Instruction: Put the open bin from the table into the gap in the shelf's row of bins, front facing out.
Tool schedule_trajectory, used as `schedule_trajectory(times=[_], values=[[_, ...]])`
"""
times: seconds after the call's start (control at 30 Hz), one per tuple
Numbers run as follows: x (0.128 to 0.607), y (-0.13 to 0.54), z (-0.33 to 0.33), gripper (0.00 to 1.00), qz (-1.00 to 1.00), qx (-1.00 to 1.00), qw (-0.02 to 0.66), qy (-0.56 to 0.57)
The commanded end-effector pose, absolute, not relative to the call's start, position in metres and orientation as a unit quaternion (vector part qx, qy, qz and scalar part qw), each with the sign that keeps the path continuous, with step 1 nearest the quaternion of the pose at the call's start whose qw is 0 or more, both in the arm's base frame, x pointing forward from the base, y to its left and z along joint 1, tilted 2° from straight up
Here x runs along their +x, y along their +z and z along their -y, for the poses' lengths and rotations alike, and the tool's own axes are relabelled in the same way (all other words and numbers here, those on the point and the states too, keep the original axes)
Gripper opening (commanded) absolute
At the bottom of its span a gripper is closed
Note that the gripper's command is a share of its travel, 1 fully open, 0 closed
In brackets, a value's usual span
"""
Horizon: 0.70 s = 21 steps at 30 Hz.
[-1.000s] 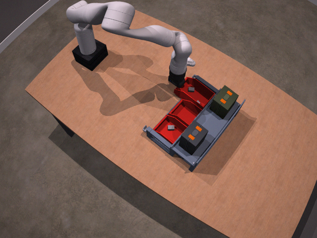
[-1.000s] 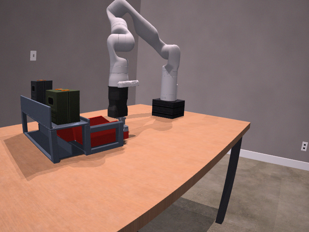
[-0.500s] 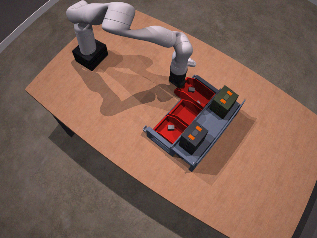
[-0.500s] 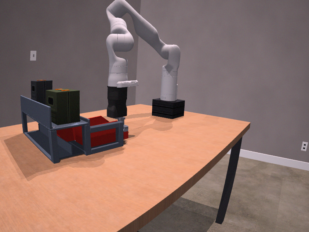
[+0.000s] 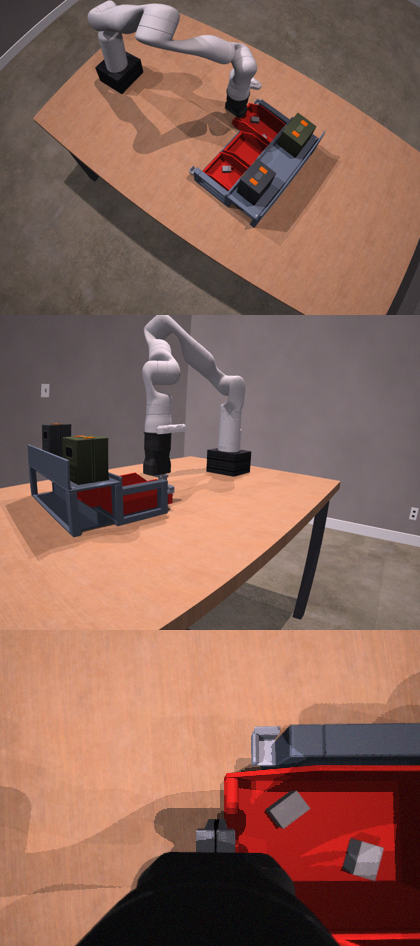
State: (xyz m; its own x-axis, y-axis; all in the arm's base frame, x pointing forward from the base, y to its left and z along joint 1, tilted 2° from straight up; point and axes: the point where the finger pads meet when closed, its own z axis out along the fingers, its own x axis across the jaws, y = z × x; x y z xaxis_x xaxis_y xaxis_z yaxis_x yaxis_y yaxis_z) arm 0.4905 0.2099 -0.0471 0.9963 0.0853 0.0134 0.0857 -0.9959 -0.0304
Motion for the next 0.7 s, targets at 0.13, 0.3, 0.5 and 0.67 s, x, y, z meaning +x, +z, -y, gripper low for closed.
schedule_trajectory(times=[0.13,0.3,0.5,0.67], values=[[0.496,-0.046,-0.211,0.0,0.042,-0.999,0.016,-0.008],[0.498,-0.046,-0.211,0.0,0.042,-0.999,0.016,-0.008],[0.503,-0.046,-0.211,0.0,0.042,-0.999,0.016,-0.008],[0.506,-0.046,-0.212,0.0,0.042,-0.999,0.016,-0.008]])
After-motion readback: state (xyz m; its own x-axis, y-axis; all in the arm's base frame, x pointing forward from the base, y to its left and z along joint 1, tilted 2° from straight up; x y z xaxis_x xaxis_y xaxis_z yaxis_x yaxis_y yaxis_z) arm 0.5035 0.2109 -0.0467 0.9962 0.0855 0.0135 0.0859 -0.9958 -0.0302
